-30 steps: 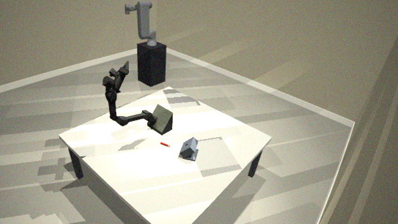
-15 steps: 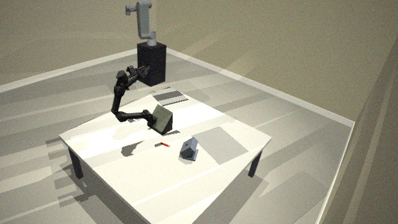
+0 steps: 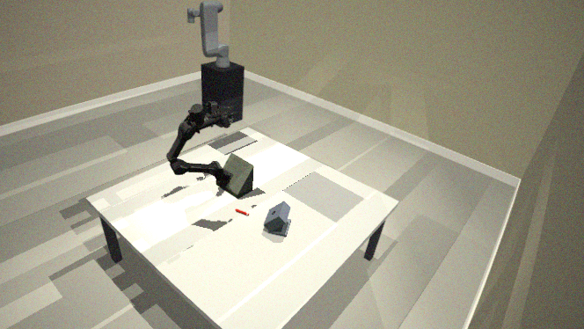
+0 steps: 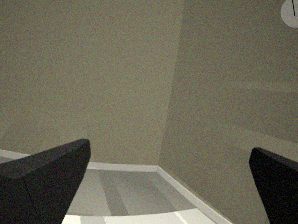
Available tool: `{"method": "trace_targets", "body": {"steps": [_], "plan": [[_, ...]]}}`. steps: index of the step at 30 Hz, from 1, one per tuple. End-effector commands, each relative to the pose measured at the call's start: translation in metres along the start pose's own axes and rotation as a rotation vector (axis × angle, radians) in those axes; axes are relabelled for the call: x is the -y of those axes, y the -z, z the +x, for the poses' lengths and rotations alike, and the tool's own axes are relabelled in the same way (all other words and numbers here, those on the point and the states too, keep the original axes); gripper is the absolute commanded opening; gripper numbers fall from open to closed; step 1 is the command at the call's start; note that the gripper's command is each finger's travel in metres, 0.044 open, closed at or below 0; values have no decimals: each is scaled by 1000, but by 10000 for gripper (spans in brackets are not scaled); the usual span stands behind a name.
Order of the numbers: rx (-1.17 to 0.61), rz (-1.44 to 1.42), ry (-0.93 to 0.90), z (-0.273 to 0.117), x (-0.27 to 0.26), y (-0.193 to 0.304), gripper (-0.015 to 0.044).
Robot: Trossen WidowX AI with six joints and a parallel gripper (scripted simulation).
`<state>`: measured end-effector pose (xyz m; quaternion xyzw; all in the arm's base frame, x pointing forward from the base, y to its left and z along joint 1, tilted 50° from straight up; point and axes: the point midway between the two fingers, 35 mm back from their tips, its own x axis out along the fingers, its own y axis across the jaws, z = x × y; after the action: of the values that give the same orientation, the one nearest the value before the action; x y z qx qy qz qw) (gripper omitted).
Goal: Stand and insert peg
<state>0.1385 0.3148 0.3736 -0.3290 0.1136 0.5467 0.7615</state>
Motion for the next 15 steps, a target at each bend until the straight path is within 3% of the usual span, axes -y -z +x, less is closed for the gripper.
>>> {"method": "trace_targets", "body": {"steps": [1, 15], "plan": [[-114, 60, 44, 20, 13, 27, 440], [-398, 274, 179, 45, 54, 115, 440]]}}
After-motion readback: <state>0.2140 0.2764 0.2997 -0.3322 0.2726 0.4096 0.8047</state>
